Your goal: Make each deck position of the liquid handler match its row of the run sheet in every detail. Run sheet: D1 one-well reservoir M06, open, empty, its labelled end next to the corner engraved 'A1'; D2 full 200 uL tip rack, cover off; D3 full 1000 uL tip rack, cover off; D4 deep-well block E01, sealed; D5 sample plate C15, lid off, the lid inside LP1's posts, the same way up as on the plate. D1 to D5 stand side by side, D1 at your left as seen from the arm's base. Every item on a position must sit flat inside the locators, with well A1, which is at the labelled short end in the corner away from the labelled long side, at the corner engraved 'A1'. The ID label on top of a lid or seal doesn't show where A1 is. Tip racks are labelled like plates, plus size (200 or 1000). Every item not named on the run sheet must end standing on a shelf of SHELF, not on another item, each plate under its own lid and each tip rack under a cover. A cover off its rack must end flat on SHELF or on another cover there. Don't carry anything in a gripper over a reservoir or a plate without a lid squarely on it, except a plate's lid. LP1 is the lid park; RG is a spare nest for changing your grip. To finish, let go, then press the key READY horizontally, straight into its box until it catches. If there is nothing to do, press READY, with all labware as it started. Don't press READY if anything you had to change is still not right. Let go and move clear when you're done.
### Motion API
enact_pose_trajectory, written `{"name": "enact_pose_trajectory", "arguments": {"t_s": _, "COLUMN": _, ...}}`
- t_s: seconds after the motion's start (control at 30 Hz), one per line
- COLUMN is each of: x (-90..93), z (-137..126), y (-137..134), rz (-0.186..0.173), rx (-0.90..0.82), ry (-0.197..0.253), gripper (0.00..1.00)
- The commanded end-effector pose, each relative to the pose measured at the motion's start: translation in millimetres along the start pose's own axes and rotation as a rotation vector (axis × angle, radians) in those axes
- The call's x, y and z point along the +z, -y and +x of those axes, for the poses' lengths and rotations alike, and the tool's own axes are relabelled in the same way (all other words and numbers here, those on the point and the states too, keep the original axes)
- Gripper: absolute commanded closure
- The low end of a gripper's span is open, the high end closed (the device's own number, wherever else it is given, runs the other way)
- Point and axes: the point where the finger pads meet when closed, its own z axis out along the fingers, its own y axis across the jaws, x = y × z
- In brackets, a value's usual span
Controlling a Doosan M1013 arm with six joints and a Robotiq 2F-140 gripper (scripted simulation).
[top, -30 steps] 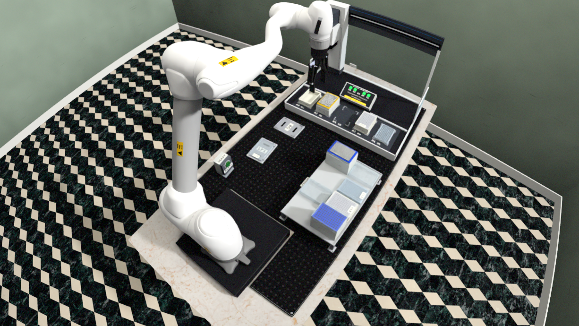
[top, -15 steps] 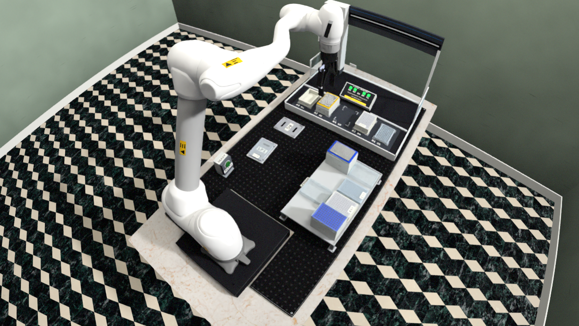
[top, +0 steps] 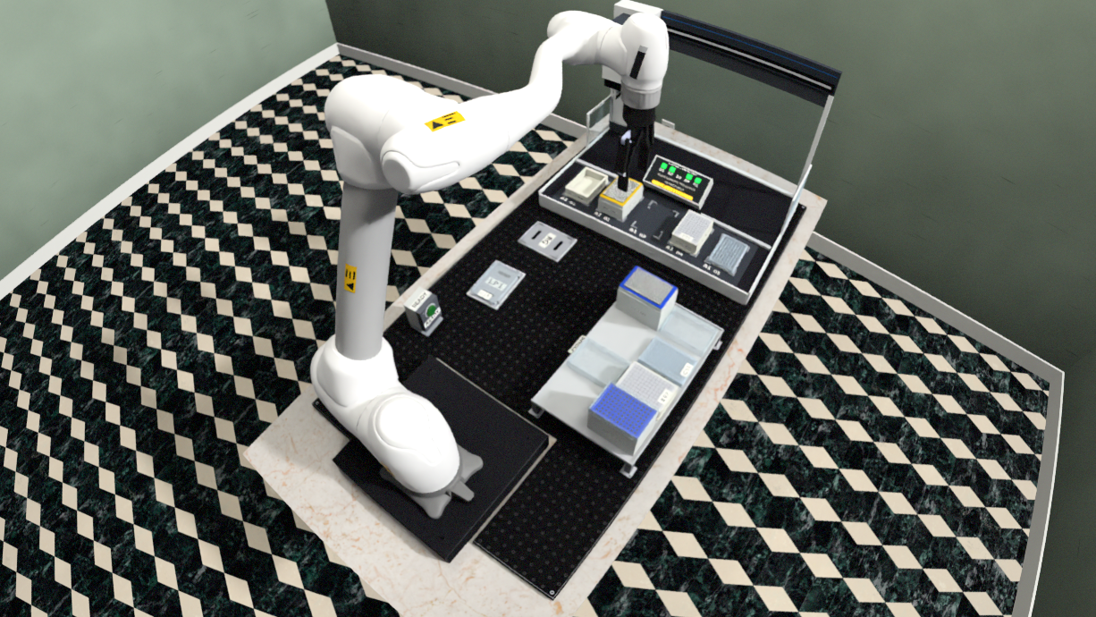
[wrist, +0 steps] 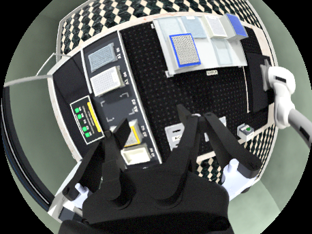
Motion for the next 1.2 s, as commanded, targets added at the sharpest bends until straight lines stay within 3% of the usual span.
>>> {"name": "enact_pose_trajectory", "arguments": {"t_s": 0.0, "x": -1.3, "z": 0, "y": -14, "rz": 0.002, "rx": 0.0, "ry": 0.001, "gripper": 0.34}}
{"name": "enact_pose_trajectory", "arguments": {"t_s": 1.0, "x": -1.0, "z": 1, "y": -144, "rz": 0.002, "rx": 0.0, "ry": 0.001, "gripper": 0.34}}
{"name": "enact_pose_trajectory", "arguments": {"t_s": 1.17, "x": -1.0, "z": 6, "y": -148, "rz": 0.002, "rx": 0.0, "ry": 0.0, "gripper": 0.34}}
